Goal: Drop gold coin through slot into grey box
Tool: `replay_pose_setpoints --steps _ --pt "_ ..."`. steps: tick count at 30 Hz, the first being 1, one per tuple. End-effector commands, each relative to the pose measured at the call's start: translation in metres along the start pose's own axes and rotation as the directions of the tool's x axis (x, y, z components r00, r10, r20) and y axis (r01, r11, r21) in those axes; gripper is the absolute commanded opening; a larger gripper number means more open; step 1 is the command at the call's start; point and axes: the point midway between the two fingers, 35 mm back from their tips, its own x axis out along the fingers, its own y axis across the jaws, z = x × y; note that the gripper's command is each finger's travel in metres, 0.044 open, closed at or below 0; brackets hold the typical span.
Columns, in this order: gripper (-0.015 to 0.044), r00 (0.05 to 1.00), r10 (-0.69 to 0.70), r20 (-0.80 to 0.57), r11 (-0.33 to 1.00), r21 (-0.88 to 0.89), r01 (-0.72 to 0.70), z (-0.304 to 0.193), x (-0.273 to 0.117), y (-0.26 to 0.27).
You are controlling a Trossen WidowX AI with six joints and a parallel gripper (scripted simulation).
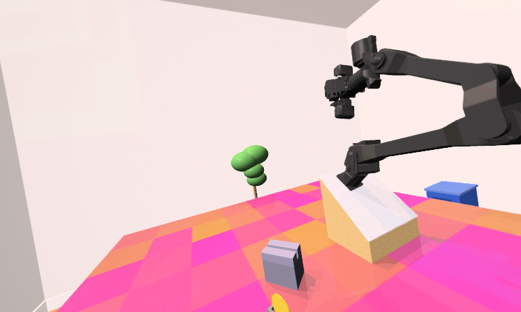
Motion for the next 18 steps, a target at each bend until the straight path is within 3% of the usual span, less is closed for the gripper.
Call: replay_pose_setpoints --steps 1,9,18 --pt "0.0161 0.976 0.094 0.195 0.988 0.1 -0.116 0.067 0.003 0.005" --pt "0.0161 0.831 0.342 0.438 0.872 0.181 -0.454 0.183 -0.02 0.047" --pt "0.0161 0.622 0.609 0.493 0.638 0.162 -0.753 0.274 -0.071 0.123"
